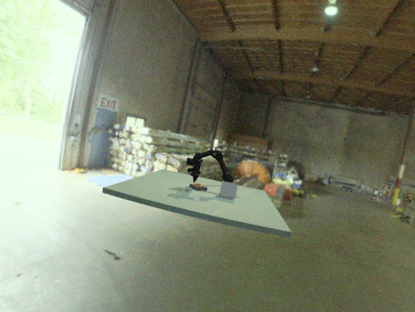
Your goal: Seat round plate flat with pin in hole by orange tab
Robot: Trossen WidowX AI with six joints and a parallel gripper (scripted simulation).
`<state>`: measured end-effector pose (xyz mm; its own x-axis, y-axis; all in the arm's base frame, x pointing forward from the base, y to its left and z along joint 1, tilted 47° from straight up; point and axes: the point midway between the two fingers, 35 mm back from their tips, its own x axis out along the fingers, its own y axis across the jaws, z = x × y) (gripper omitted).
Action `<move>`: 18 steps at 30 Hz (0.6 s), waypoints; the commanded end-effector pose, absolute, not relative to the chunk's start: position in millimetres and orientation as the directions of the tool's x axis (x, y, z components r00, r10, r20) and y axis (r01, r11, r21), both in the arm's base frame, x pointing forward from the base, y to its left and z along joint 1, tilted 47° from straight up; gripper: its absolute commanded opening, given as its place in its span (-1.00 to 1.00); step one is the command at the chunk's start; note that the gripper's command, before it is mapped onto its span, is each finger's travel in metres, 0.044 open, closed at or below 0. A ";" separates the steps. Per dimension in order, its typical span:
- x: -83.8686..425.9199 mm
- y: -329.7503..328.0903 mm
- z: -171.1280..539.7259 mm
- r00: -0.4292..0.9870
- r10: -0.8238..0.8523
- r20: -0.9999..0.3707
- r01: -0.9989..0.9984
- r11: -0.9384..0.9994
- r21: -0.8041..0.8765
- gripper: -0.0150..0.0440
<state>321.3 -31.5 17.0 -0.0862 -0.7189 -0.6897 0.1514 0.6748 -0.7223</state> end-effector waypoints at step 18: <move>303.0 -28.0 -4.2 -0.089 -0.723 -0.685 0.139 0.672 -0.727 -0.49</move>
<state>308.9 -28.0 -0.8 -0.0766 -0.7242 -0.6853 0.1417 0.6725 -0.7264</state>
